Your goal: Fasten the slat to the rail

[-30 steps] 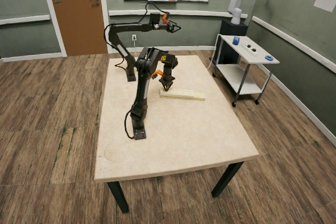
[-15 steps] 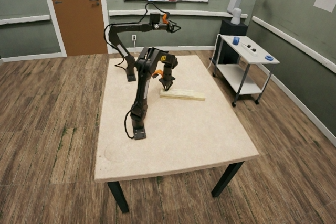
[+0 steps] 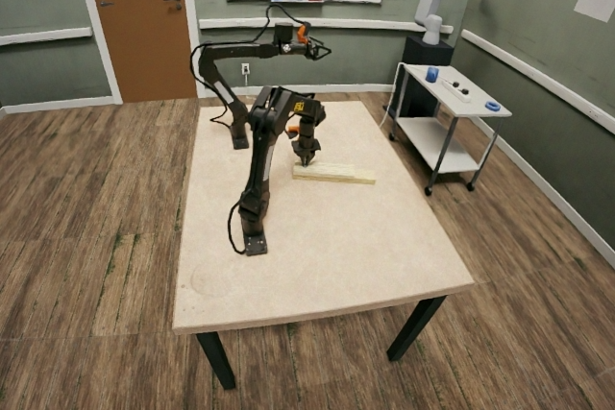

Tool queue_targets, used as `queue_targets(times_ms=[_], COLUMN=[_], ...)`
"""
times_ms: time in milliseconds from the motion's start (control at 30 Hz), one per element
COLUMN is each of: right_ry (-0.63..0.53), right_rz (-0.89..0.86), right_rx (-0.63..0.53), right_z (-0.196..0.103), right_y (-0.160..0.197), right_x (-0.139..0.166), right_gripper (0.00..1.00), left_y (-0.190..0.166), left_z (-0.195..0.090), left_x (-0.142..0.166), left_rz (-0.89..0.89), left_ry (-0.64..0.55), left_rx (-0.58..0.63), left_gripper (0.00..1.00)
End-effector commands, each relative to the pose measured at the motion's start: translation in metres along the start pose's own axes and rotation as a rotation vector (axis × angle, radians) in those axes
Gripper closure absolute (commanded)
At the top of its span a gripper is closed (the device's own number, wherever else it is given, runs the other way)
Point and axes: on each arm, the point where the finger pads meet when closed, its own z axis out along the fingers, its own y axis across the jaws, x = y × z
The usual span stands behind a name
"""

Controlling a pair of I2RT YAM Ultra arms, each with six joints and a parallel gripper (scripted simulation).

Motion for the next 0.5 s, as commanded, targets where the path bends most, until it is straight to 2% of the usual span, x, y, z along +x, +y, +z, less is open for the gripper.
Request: queue_targets(times_ms=[0, 167, 233, 467], right_ry=[-0.01, -0.01, -0.01, -0.011], right_rz=[0.226, 0.426, 0.426, 0.705], right_rx=[0.003, 0.001, 0.001, 0.0], right_z=[-0.0061, -0.0065, -0.0065, -0.0069], right_y=[-0.0011, -0.0012, -0.0012, -0.0016], right_x=[-0.0013, -0.0013, -0.0013, -0.0016], right_gripper=[0.88, 0.88, 0.88, 0.88], left_y=[0.0, 0.0, 0.0, 0.0], left_z=[-0.0011, -0.0011, -0.0011, -0.0011], left_x=[-0.0049, -0.0049, -0.0049, -0.0049], left_rz=[0.0, 0.0, 0.0, 0.0], left_ry=[-0.014, -0.014, -0.014, -0.014], left_rx=[0.0, 0.0, 0.0, 0.0], left_gripper=[0.0, 0.0, 0.0, 0.0])
